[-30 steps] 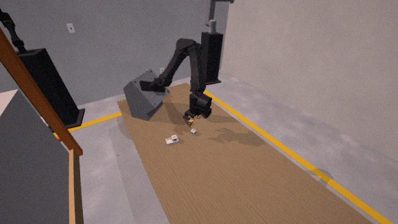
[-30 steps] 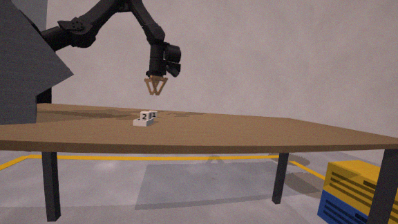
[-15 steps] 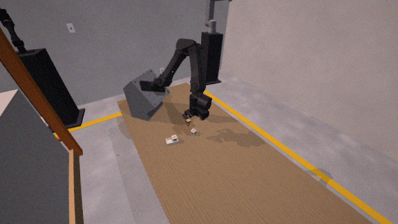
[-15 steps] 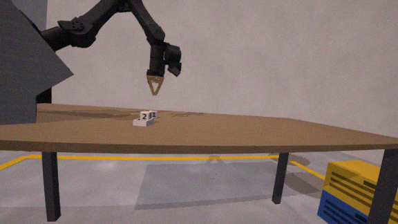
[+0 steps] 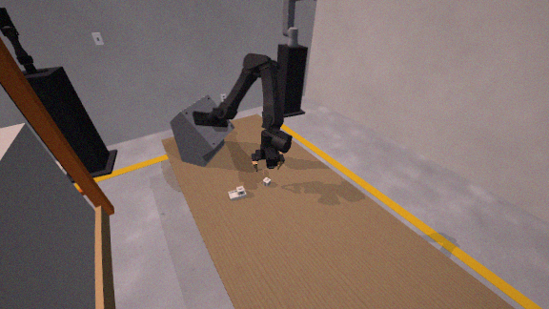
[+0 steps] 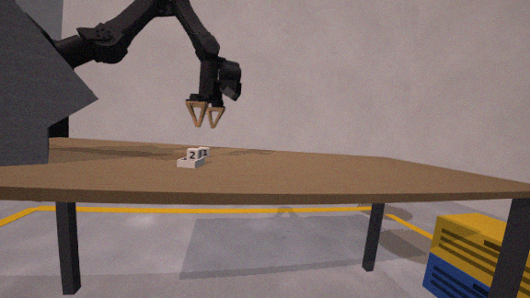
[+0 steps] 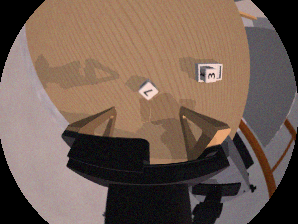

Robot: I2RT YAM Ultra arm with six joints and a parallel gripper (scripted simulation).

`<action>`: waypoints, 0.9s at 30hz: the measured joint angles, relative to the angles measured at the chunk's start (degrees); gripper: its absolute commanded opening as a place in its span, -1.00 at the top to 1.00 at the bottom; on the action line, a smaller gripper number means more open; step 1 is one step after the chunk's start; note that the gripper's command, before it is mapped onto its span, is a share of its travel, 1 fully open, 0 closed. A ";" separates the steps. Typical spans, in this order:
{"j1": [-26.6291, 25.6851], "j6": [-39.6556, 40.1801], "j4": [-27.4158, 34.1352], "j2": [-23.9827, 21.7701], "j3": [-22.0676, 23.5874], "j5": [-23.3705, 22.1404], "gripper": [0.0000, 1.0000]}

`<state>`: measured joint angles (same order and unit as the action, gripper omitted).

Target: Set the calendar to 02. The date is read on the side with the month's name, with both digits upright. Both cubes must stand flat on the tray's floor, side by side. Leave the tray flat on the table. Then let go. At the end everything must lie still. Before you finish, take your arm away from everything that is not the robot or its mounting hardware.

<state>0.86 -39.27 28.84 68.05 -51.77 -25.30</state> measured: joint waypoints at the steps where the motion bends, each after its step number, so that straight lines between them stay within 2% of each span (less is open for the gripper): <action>1: 0.00 -1.86 0.00 0.00 0.07 0.00 -1.00; 11: 0.13 -21.70 -0.57 0.31 0.31 0.02 -1.00; 23: 0.24 -41.99 -1.07 0.55 0.48 0.02 -1.00; 24: 0.24 -42.95 -1.07 0.55 0.48 0.02 0.11; 27: 0.24 -44.83 -1.07 0.55 0.48 0.02 0.11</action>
<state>1.10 -84.09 27.77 68.60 -51.29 -25.28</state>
